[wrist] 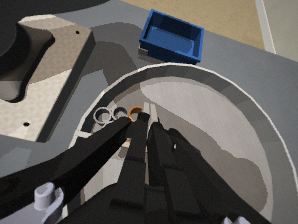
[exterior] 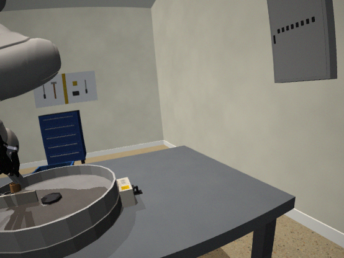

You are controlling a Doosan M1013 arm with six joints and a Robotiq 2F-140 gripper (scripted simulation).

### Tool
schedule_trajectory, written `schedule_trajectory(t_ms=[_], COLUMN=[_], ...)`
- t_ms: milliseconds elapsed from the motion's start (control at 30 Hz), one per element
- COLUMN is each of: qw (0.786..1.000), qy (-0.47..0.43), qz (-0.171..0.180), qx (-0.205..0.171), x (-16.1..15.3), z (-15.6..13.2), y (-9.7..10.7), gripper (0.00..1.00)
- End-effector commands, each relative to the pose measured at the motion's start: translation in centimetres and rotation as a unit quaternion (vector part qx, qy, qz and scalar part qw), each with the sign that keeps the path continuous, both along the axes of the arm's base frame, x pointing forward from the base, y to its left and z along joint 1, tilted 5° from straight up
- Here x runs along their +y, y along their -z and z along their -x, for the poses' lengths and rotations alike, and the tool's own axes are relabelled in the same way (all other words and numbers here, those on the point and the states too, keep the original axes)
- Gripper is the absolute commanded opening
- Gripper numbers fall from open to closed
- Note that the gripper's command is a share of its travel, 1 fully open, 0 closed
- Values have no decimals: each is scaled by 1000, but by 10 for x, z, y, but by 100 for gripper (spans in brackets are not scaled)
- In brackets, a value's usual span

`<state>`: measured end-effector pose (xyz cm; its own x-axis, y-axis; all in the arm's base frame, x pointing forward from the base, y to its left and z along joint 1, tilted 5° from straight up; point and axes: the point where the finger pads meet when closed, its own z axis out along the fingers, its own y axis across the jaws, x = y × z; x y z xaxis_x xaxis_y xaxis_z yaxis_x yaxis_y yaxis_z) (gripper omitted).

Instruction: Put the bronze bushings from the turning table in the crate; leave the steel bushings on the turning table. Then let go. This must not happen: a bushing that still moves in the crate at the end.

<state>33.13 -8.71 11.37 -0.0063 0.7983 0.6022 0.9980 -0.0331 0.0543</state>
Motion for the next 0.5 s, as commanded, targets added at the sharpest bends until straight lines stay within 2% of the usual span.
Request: schedule_trajectory(t_ms=[0, 200, 467], qw=[1000, 1000, 1000], qy=[0, 0, 0], qz=[0, 0, 0], qx=[0, 0, 0], x=[1, 2, 2], z=[1, 2, 3], y=[-16, -37, -41], gripper=[0, 0, 0])
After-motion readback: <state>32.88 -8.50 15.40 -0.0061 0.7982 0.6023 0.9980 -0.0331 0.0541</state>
